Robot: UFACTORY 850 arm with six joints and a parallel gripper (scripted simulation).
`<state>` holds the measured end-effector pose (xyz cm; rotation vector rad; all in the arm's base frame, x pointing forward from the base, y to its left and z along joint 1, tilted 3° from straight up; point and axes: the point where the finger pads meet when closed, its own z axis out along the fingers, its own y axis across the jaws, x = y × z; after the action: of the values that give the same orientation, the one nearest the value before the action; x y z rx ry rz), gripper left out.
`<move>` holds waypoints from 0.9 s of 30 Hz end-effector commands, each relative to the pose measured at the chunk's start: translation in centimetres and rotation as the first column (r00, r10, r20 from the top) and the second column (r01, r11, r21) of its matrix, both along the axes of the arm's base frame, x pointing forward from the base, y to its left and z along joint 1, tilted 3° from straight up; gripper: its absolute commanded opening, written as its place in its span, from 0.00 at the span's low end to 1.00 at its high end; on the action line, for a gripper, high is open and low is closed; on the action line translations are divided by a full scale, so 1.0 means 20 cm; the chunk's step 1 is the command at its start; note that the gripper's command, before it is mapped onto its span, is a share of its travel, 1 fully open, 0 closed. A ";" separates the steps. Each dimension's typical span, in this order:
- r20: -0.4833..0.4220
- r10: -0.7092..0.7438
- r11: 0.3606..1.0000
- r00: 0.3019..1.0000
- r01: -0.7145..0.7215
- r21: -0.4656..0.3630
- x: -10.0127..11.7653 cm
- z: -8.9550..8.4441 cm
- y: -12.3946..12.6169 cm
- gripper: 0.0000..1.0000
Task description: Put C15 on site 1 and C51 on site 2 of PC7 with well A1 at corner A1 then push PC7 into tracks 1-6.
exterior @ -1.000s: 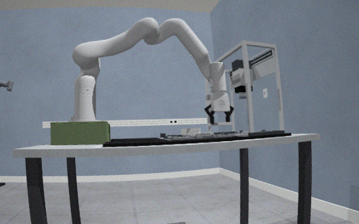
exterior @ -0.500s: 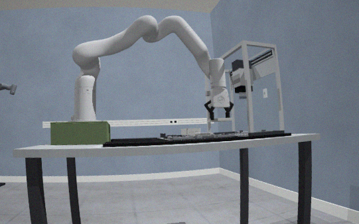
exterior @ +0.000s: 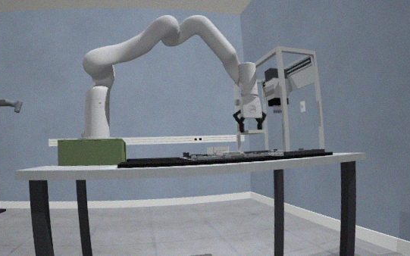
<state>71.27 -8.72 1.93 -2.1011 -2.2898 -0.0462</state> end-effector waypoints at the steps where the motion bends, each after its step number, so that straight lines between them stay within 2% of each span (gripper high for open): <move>1: 0.003 0.000 1.000 1.000 0.000 0.000 0.01 0.04 0.00 0.00; 8: 0.003 0.000 1.000 1.000 0.000 0.000 0.01 0.10 0.00 0.00; 18: 0.003 0.000 1.000 1.000 0.000 0.000 0.01 0.10 -0.01 0.00; 25: -0.008 -0.231 0.973 0.973 0.231 -0.002 -0.12 0.11 0.11 0.00; 27: -0.008 -0.231 0.973 0.973 0.231 -0.002 -0.12 0.11 0.11 0.00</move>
<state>69.34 -6.98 3.93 -2.2796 -2.0905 -0.0462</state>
